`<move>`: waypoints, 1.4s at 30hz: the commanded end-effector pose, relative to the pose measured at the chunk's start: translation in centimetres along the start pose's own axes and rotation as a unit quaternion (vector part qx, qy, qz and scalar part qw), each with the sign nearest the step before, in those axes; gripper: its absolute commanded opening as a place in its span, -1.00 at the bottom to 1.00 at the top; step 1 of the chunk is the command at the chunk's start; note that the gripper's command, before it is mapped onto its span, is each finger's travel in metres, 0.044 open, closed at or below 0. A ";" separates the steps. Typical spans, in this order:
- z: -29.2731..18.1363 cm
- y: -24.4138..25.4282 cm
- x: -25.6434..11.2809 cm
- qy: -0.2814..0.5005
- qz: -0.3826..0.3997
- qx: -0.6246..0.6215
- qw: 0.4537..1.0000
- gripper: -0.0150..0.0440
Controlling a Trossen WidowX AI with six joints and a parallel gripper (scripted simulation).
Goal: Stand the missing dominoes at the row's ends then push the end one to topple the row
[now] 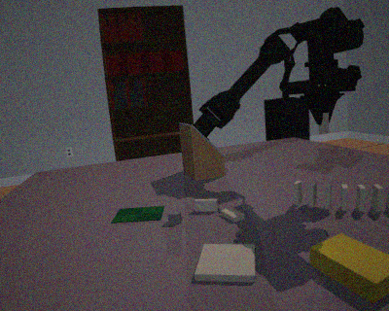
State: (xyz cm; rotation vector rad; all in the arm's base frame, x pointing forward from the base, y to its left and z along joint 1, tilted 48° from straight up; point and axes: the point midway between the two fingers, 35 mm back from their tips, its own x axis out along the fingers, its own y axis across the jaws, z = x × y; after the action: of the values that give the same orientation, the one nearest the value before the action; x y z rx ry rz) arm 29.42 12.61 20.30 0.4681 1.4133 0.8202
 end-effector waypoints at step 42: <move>-0.3 -12.9 12.4 0.001 0.000 -0.234 0.972 -0.13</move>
State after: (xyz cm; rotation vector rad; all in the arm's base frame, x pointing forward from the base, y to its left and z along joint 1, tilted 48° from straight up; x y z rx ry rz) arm 31.91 11.89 3.54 0.0911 1.1731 1.1105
